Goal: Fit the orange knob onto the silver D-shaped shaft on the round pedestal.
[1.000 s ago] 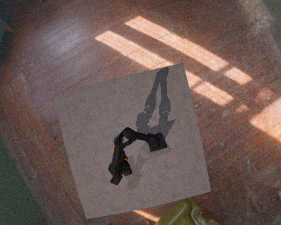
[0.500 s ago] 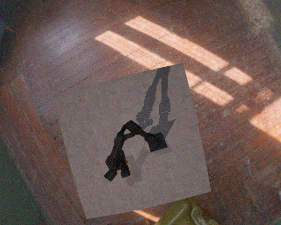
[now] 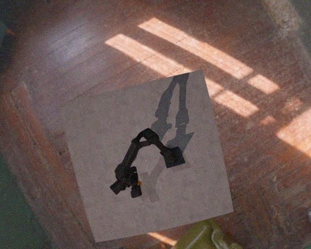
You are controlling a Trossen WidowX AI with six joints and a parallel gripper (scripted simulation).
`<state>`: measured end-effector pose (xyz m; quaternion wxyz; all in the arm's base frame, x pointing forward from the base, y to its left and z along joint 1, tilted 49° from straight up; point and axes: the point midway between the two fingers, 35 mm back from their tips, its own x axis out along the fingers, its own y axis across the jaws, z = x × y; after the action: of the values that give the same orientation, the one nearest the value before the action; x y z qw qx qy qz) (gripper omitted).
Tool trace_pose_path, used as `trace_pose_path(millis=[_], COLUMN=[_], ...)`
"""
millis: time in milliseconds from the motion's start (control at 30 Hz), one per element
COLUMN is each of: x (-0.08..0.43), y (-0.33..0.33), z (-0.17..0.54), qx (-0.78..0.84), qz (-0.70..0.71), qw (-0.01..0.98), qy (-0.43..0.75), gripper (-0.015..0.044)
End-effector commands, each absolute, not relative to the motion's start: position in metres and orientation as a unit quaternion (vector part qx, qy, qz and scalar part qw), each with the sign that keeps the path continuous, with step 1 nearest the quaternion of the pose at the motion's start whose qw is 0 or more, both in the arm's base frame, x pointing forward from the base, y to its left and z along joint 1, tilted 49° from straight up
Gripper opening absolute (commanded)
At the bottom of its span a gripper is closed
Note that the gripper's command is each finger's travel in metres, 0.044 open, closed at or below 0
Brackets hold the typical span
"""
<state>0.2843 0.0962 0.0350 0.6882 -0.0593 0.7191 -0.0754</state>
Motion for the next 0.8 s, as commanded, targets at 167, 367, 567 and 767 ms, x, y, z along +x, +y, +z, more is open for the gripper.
trace_pose_path(millis=[167, 367, 567, 767], x=[0.288, 0.288, 0.288, 0.288], y=[0.113, 0.113, 0.113, 0.113], z=[0.046, 0.045, 0.045, 0.045], qx=[0.012, 0.019, 0.019, 0.019], qz=[-0.003, -0.001, -0.001, -0.001], qw=[0.693, 0.692, 0.692, 0.692], qy=[0.721, 0.722, 0.722, 0.722], gripper=[0.0000, 0.0000, 0.0000, 0.0000])
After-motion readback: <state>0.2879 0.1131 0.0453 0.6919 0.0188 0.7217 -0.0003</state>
